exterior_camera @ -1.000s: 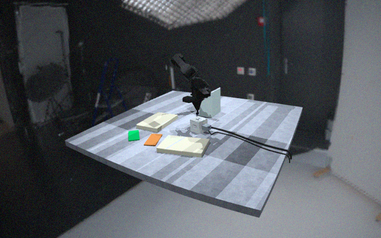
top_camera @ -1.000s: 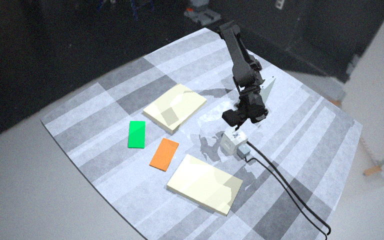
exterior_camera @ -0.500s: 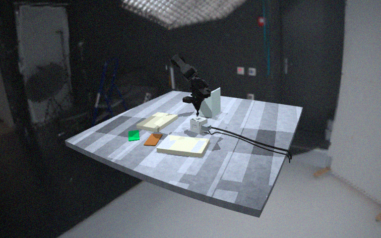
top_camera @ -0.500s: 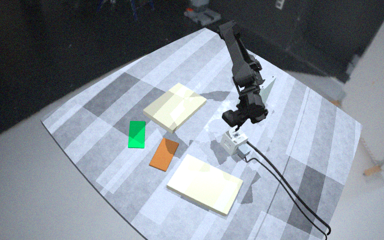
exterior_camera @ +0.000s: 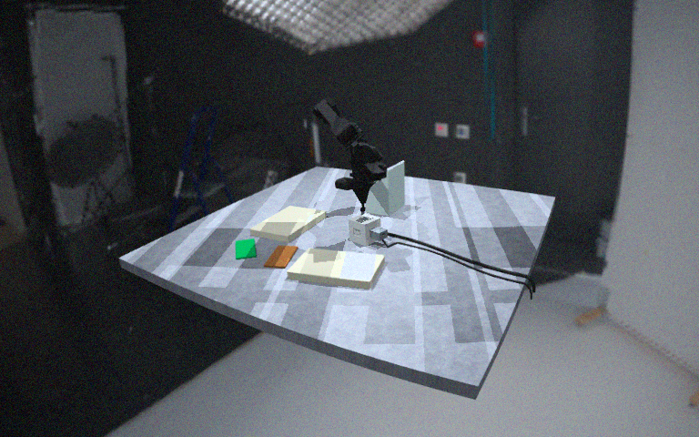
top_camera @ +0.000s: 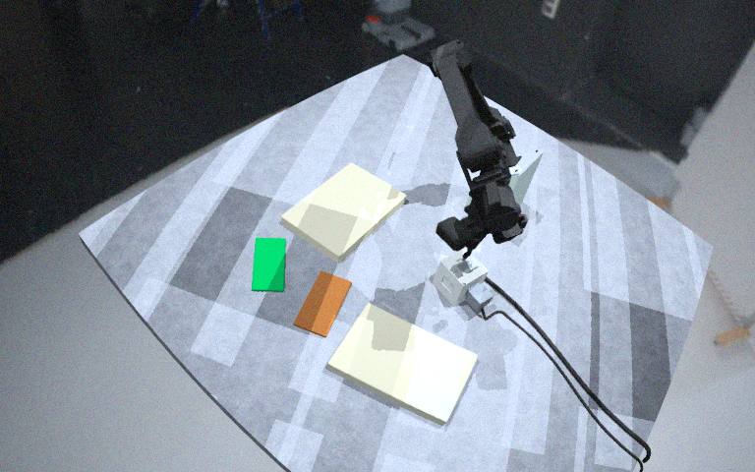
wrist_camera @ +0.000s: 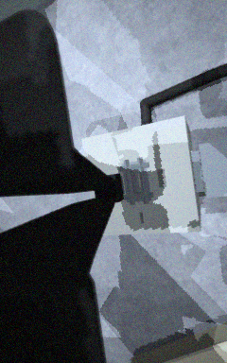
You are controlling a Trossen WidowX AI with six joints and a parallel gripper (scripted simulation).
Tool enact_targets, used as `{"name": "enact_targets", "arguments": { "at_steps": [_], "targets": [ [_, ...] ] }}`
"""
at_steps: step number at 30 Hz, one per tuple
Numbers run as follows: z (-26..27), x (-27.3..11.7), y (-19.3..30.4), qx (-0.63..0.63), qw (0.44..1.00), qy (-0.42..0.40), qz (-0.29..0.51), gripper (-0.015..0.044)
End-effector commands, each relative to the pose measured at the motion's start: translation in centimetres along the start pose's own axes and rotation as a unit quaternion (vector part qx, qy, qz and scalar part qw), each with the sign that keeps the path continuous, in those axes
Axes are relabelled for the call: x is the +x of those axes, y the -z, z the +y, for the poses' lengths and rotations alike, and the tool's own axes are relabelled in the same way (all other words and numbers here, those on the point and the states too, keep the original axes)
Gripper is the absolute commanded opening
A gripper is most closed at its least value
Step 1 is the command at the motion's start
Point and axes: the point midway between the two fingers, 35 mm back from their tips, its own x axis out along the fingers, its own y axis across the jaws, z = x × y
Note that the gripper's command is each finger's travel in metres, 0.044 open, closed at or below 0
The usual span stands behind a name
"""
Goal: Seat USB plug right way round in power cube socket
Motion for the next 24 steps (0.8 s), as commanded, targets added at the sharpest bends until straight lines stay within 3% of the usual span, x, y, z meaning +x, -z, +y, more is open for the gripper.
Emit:
{"name": "enact_targets", "arguments": {
  "at_steps": [1, 24],
  "targets": [
    [0.03, 0.04, -0.07, -0.002, 1.0, -0.001, -0.004, 0.0],
    [0.02, 0.32, -0.21, -0.002, 1.0, -0.001, -0.013, 0.0]
  ]
}}
